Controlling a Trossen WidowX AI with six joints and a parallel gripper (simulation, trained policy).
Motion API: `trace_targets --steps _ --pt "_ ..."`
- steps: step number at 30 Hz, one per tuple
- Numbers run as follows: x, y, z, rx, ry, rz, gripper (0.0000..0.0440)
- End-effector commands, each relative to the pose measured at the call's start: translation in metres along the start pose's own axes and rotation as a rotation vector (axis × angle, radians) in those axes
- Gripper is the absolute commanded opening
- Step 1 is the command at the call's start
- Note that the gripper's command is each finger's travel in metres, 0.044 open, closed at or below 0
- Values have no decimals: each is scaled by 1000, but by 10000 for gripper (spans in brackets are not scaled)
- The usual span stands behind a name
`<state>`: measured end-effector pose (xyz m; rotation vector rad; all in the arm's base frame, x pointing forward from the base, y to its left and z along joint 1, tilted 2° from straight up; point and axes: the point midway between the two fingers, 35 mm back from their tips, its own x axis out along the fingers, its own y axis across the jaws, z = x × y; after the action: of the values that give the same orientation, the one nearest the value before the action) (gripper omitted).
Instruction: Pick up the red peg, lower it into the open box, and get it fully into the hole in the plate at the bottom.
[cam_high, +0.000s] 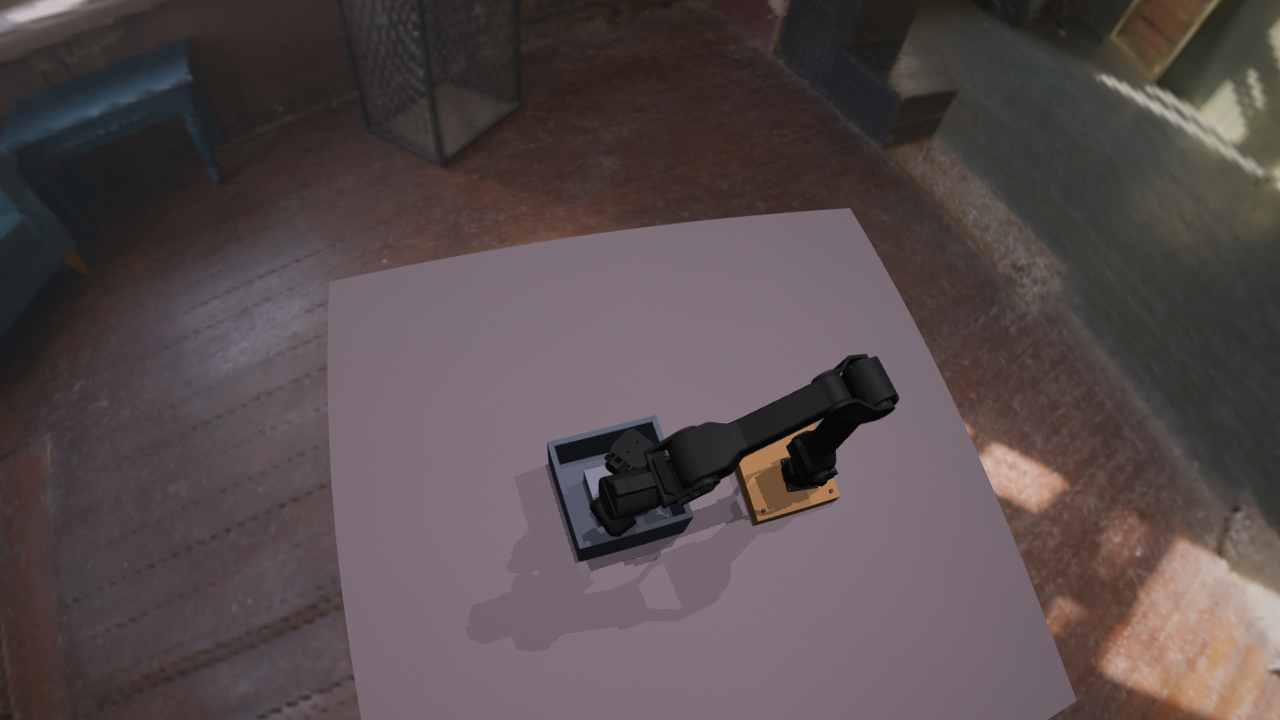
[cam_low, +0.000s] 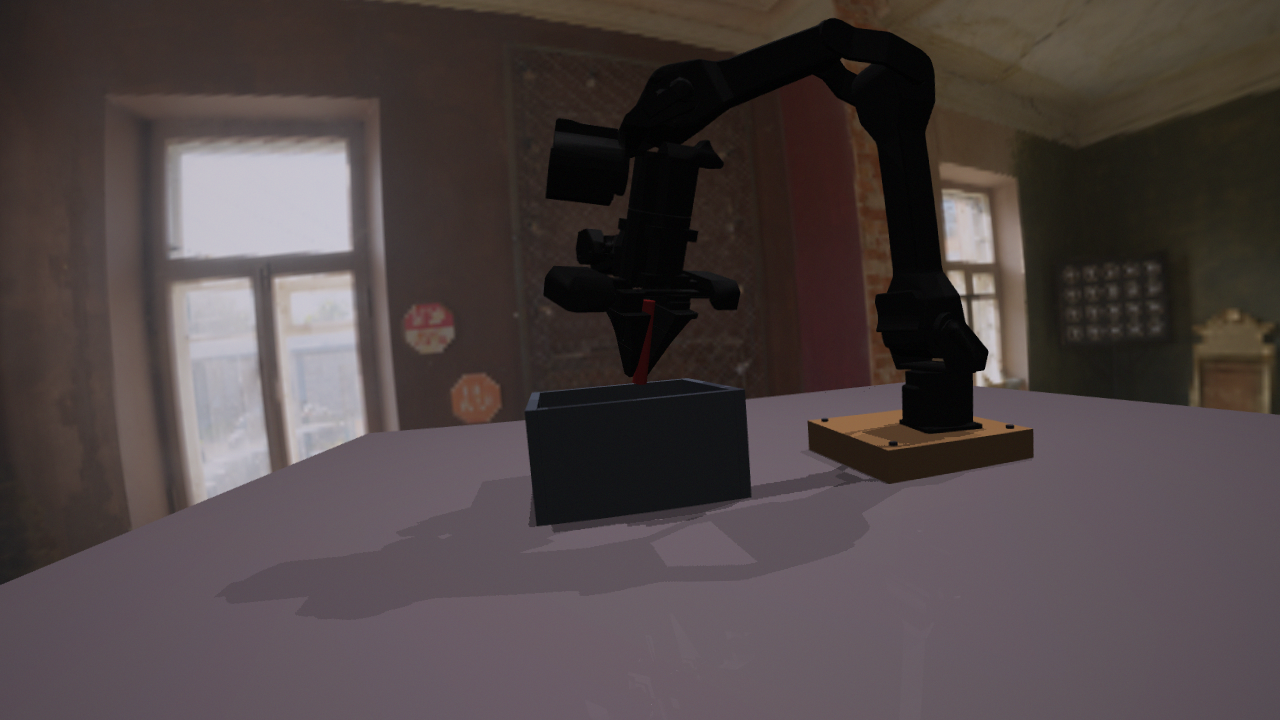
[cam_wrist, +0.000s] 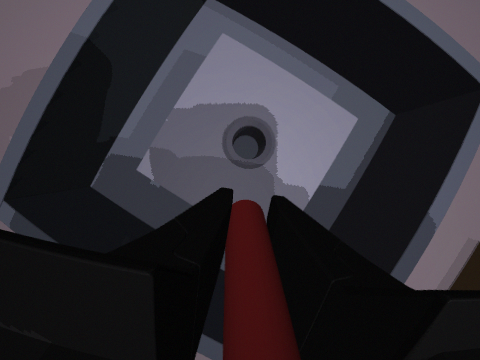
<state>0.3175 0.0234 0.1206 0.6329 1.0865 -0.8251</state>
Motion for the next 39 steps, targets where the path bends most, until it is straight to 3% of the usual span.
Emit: trace_targets --steps 1,15,22,27,35,39 --pt "13 1 9 -22 17 -1 1" --pt "54 0 19 -153 102 13 8" --pt "69 0 17 -186 153 10 158" --pt "65 9 30 -207 157 40 228" --pt "58 28 49 -209 185 76 426" --pt "52 41 53 -210 216 102 440"
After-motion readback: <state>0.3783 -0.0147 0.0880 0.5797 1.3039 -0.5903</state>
